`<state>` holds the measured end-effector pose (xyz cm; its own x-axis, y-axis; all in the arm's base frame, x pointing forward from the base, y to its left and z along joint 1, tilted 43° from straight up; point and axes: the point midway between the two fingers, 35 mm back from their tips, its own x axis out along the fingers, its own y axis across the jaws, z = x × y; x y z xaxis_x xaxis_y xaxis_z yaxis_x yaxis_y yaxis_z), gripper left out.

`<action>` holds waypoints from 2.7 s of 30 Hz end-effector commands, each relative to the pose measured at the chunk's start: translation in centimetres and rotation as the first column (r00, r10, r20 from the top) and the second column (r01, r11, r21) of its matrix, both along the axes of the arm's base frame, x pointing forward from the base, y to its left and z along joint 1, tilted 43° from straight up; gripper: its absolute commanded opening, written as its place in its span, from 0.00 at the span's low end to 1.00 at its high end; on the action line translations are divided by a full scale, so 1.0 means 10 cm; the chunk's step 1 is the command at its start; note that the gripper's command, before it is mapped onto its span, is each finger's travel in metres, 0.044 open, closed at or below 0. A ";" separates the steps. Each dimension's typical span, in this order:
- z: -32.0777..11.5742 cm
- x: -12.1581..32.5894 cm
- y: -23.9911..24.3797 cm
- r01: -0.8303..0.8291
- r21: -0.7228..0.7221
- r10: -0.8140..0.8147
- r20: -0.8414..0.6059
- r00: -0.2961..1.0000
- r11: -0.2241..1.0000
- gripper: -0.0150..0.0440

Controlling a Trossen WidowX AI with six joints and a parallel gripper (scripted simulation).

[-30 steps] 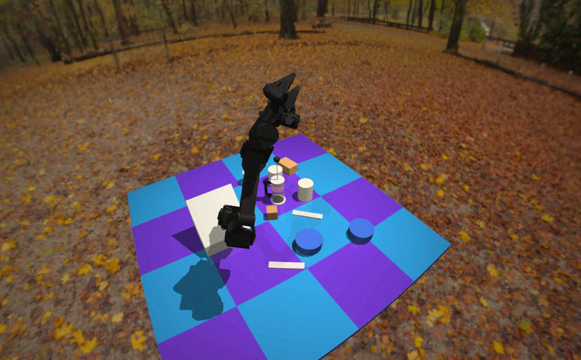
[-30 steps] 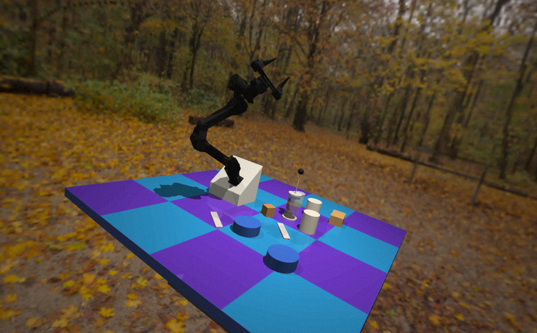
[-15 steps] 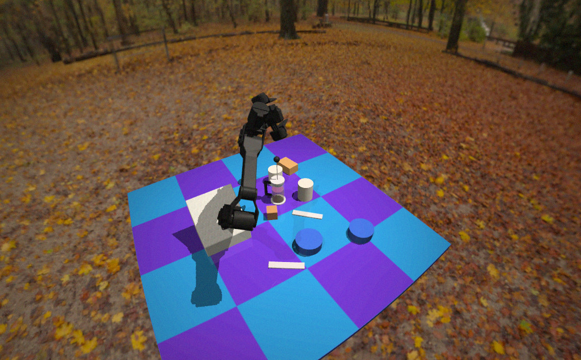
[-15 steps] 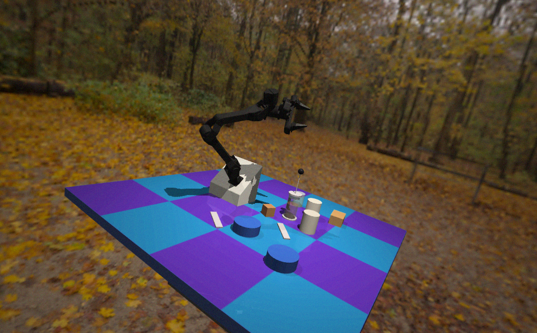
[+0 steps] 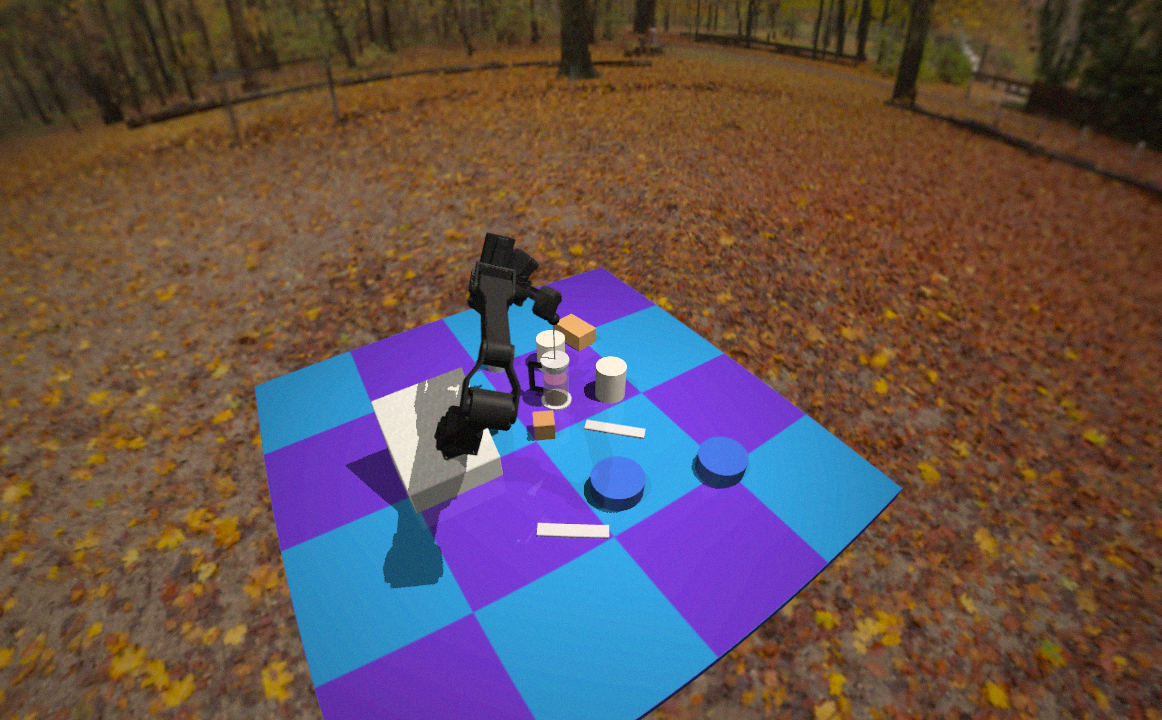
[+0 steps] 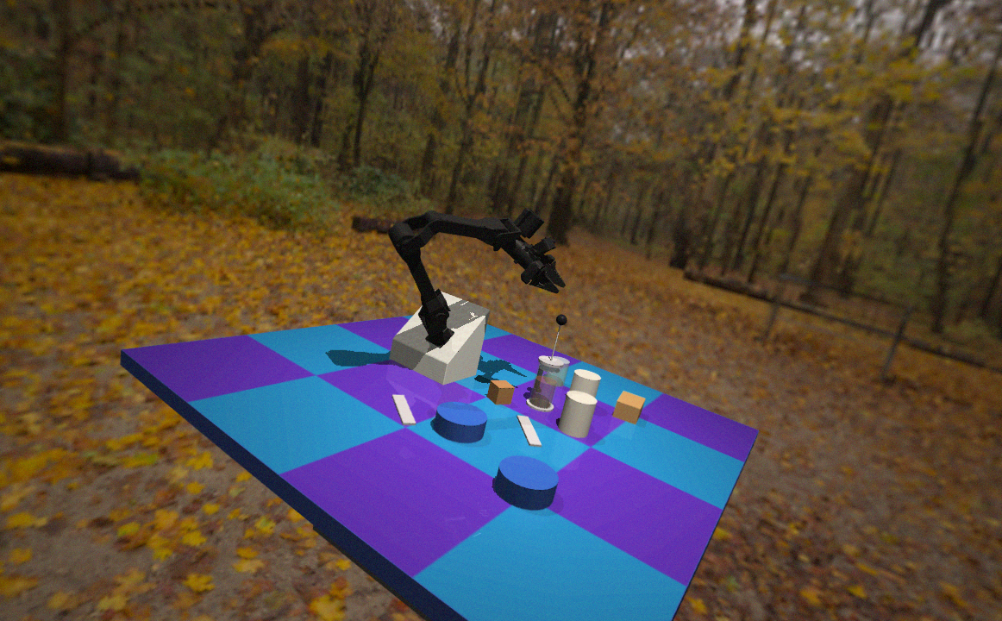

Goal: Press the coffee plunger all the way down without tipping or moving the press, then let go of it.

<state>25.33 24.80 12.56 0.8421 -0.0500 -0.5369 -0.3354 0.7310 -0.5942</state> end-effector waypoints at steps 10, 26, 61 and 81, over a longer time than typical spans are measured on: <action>-0.42 -0.03 -0.41 -0.008 -0.068 0.008 -0.008 1.000 0.998 1.00; -0.55 0.17 -0.43 -0.007 -0.067 0.007 -0.008 1.000 0.998 1.00; -0.64 0.31 -0.45 -0.008 -0.067 0.007 -0.005 1.000 0.998 0.45; -0.89 0.38 -0.61 -0.007 -0.066 0.006 -0.008 1.000 0.998 0.45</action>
